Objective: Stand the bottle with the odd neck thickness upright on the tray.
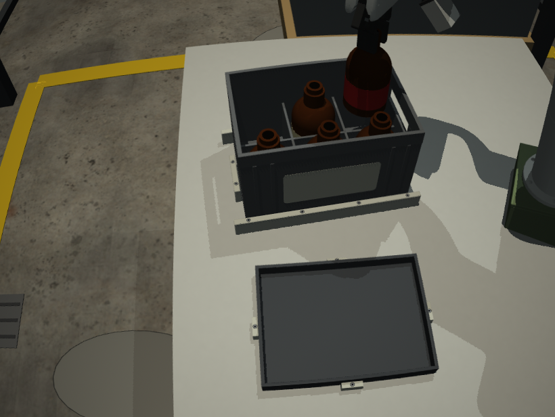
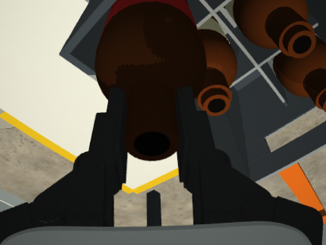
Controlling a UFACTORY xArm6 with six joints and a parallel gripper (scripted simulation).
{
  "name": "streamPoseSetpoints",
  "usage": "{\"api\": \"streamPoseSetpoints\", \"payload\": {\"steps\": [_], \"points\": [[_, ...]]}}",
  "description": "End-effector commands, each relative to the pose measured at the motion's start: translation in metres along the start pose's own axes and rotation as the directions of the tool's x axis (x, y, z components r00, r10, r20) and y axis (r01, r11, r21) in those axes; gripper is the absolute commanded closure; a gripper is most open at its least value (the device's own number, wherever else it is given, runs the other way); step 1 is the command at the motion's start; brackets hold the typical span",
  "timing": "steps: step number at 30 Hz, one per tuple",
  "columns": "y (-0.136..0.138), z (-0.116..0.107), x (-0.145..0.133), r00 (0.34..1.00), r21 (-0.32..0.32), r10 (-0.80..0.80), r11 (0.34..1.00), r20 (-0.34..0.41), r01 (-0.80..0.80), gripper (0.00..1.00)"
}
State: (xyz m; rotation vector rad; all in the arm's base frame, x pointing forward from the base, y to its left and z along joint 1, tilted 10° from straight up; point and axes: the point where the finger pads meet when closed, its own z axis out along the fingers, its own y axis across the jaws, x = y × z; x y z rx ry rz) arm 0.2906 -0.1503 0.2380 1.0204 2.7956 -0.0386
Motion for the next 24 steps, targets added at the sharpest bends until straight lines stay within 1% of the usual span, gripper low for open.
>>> {"api": "streamPoseSetpoints", "payload": {"steps": [1,9,24], "points": [[0.000,-0.008,-0.001,1.000,-0.001,0.000,1.000,0.004,0.000,1.00],[0.000,-0.016,-0.001,1.000,-0.001,0.000,1.000,0.004,0.000,1.00],[0.000,-0.021,-0.001,1.000,-0.001,0.000,1.000,0.004,0.000,1.00]]}}
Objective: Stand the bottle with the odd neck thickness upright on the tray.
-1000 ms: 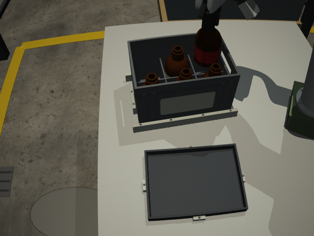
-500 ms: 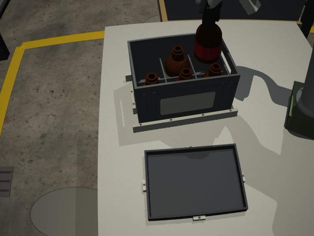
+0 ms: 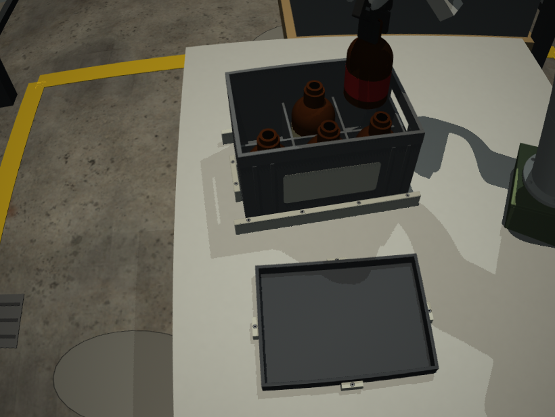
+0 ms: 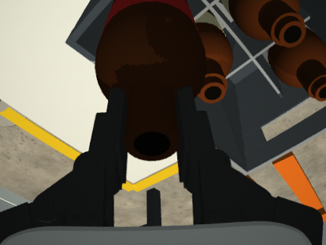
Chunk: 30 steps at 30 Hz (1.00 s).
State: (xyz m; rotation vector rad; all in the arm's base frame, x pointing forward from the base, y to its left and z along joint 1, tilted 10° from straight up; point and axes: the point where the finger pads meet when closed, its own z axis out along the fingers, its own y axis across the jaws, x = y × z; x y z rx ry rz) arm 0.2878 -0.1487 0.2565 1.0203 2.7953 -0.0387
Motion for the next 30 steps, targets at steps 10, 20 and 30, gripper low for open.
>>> {"api": "streamPoseSetpoints", "payload": {"steps": [10,20,30], "points": [[0.0002,-0.0025,-0.0011,1.000,-0.001,0.000,1.000,0.004,0.000,1.00],[0.0002,-0.0026,-0.0011,1.000,-0.001,0.000,1.000,0.004,0.000,1.00],[0.0002,-0.0052,-0.0010,1.000,-0.001,0.000,1.000,0.004,0.000,1.00]]}}
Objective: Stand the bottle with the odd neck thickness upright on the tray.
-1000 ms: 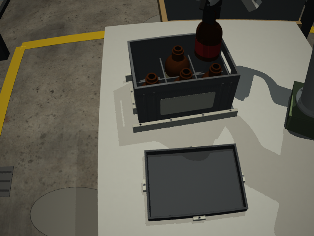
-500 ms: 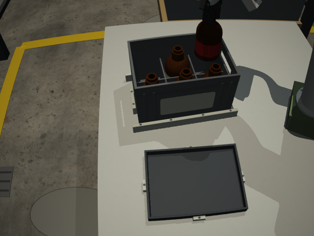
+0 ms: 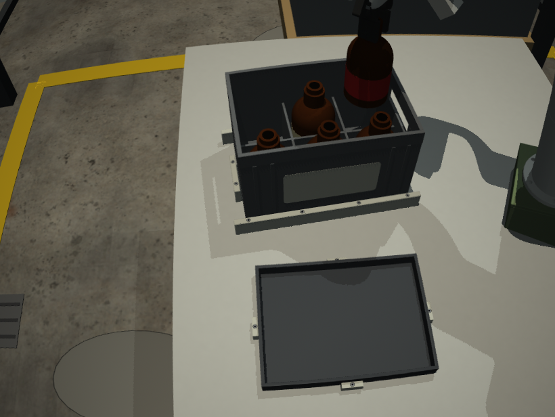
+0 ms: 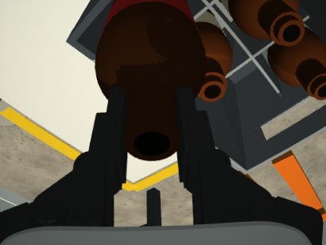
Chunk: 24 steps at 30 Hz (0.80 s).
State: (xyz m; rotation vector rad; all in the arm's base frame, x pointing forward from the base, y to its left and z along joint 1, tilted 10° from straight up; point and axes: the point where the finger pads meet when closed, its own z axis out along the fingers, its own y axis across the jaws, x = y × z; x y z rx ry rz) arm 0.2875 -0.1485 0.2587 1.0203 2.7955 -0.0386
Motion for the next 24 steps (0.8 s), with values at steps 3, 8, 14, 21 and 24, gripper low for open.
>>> {"api": "streamPoseSetpoints", "payload": {"steps": [3,8,14,21,24], "points": [[0.000,-0.005,-0.001,1.000,-0.001,0.000,1.000,0.004,0.000,1.00],[0.000,-0.007,-0.001,1.000,-0.001,0.000,1.000,0.004,0.000,1.00],[0.000,-0.013,-0.001,1.000,-0.001,0.000,1.000,0.004,0.000,1.00],[0.000,-0.022,-0.001,1.000,-0.001,0.000,1.000,0.004,0.000,1.00],[0.000,-0.024,-0.001,1.000,-0.001,0.000,1.000,0.004,0.000,1.00]]}}
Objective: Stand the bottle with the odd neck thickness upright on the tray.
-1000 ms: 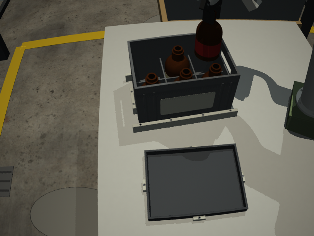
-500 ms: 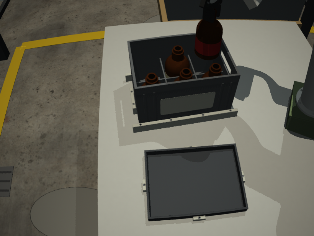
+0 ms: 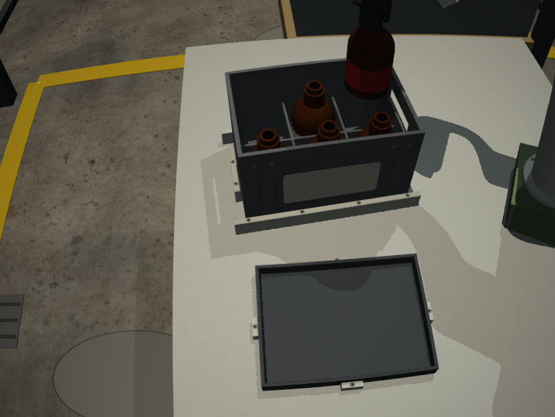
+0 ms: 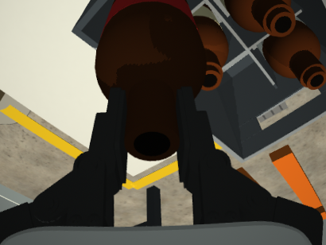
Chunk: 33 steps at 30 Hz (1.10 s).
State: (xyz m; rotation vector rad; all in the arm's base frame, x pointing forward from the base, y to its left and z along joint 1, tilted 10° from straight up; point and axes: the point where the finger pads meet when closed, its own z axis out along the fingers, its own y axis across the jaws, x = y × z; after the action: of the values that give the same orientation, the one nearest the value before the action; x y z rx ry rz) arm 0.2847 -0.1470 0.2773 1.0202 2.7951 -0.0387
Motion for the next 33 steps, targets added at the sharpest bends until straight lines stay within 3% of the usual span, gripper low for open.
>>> {"api": "streamPoseSetpoints", "payload": {"steps": [1,33], "points": [[0.000,-0.005,-0.001,1.000,-0.001,0.000,1.000,0.004,0.000,1.00],[0.000,-0.022,-0.001,1.000,-0.001,0.000,1.000,0.004,0.000,1.00]]}}
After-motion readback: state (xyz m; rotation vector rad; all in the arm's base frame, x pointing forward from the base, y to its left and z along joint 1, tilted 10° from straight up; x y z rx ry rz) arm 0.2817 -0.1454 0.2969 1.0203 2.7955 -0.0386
